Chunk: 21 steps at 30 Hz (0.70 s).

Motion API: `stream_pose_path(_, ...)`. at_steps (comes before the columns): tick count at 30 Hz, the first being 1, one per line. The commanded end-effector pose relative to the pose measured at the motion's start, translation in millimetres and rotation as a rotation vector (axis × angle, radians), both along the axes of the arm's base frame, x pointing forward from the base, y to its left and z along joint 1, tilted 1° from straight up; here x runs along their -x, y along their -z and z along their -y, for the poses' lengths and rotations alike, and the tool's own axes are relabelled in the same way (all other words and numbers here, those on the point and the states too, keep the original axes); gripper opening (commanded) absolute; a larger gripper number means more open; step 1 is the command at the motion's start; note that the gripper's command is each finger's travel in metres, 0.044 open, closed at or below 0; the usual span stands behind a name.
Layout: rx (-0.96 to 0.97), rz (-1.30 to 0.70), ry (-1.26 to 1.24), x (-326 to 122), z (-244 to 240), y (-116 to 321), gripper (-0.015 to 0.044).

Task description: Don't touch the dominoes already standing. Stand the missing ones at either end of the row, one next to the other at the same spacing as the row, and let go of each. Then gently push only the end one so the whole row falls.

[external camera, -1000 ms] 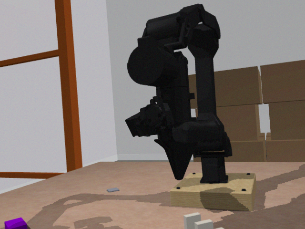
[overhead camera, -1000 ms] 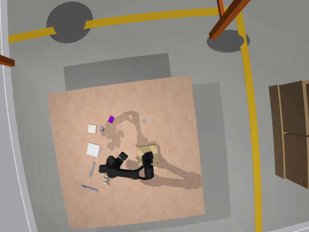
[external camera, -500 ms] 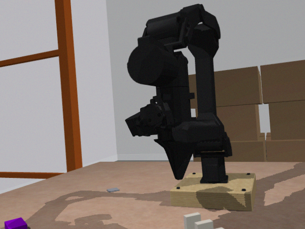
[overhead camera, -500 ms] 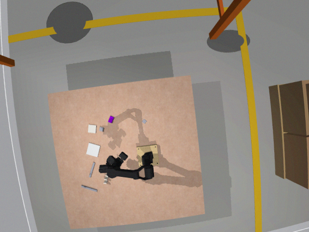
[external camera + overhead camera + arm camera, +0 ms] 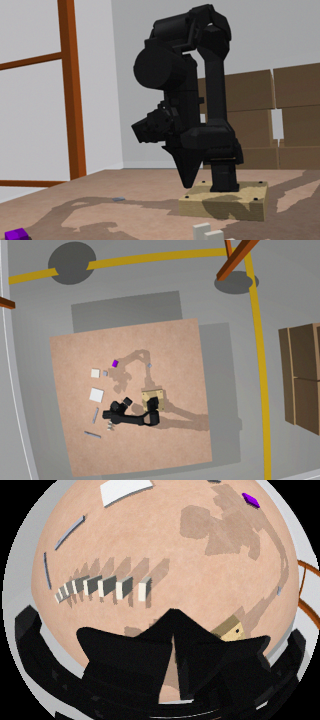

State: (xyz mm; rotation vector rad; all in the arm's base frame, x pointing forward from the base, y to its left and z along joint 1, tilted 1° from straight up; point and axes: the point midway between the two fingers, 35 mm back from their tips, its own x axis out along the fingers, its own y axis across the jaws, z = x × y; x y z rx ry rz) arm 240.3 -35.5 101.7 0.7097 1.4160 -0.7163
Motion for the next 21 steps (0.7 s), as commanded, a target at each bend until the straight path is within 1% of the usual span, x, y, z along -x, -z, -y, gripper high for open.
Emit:
stream_pose_path(1,-0.002,0.003,0.004,0,0,0,0.0000)
stream_pose_path(3,-0.002,0.003,0.004,-1,0,3,0.0000)
stream_pose_path(4,-0.002,0.003,0.004,-2,0,11,0.0000)
stream_pose_path(7,-0.002,0.003,0.004,-4,0,57,0.0000)
stream_pose_path(9,-0.002,0.002,0.004,-2,-1,78,0.0000)
stream_pose_path(21,-0.002,0.003,0.004,-9,-5,80,0.0000)
